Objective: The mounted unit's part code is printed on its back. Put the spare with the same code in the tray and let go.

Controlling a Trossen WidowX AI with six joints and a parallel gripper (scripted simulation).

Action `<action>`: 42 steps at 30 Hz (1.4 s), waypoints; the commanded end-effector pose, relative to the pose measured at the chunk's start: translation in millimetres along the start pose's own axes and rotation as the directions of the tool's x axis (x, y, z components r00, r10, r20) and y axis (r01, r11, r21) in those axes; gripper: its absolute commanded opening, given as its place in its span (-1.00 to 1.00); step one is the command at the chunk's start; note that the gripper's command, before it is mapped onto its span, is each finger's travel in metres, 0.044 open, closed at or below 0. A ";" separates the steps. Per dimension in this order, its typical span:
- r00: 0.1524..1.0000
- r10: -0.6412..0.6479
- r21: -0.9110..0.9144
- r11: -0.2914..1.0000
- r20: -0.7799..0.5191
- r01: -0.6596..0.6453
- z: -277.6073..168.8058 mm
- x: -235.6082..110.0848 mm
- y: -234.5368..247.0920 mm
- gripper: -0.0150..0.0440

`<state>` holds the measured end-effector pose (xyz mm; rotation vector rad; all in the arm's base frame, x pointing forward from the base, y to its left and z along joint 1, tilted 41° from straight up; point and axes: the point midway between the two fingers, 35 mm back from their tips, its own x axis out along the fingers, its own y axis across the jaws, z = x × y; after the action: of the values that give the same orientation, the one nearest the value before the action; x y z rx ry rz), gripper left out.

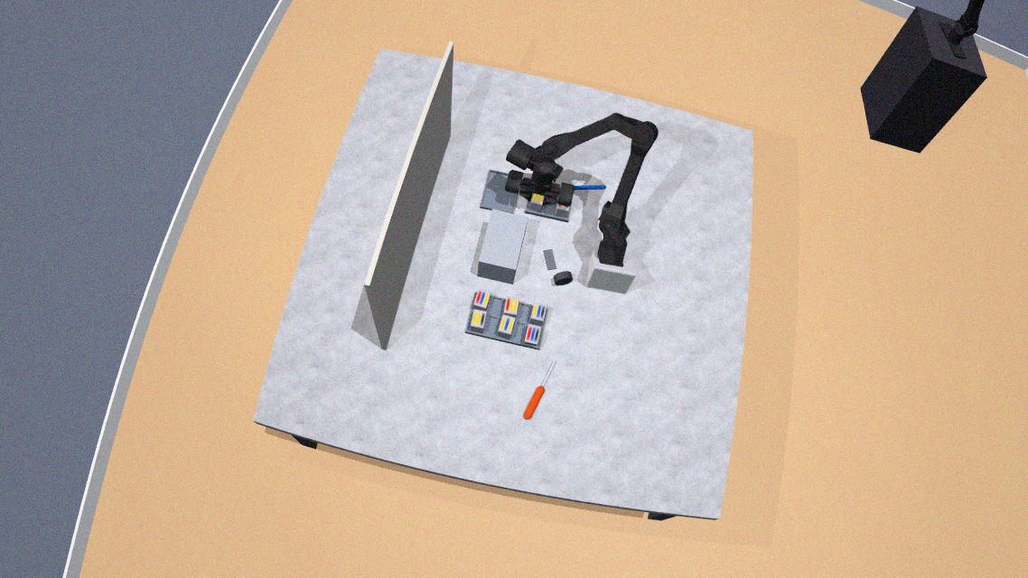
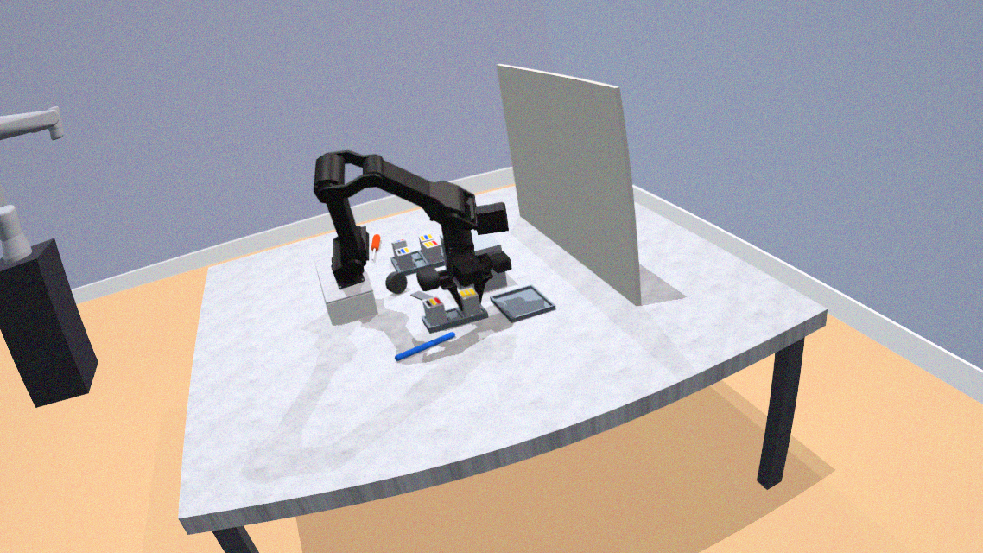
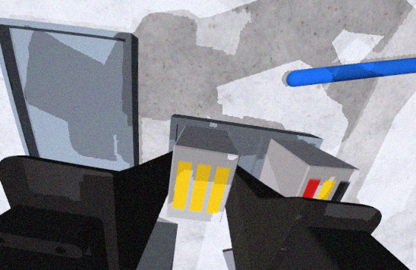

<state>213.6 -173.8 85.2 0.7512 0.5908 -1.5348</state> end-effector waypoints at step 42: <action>1.000 -0.003 -0.006 1.000 -0.011 0.003 5.4 -151.4 -4.7 -0.49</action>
<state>213.1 -83.1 195.1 0.7517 0.6056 -1.5298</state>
